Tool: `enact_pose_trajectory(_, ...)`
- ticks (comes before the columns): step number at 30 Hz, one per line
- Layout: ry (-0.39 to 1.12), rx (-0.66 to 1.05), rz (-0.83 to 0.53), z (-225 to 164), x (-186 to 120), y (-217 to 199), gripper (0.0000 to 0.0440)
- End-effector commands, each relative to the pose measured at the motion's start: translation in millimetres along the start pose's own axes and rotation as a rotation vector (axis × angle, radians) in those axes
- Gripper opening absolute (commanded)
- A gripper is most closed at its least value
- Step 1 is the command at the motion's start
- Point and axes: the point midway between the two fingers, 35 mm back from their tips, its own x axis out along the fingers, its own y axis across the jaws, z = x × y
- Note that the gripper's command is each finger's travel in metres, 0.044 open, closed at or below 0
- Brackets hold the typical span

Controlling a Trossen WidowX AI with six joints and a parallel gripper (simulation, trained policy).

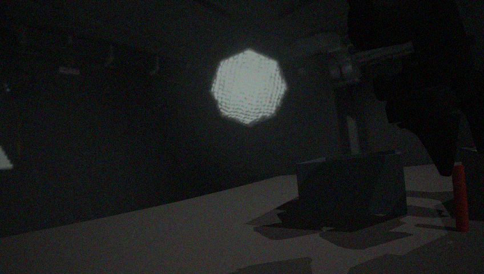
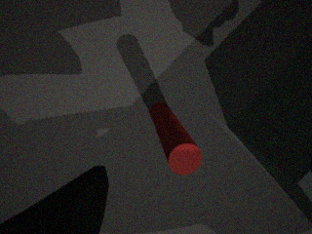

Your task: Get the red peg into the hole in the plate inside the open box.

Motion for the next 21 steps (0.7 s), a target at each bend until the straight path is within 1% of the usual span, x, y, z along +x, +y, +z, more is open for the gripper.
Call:
enact_pose_trajectory(1, -0.009, 0.002, -0.009, 0, 12, 2, 0.0440)
enact_pose_trajectory(6, -0.018, -0.002, -0.007, 0, 28, 7, 0.0438)
enact_pose_trajectory(21, -0.030, -0.037, 0.062, 7, 14, 31, 0.0440)
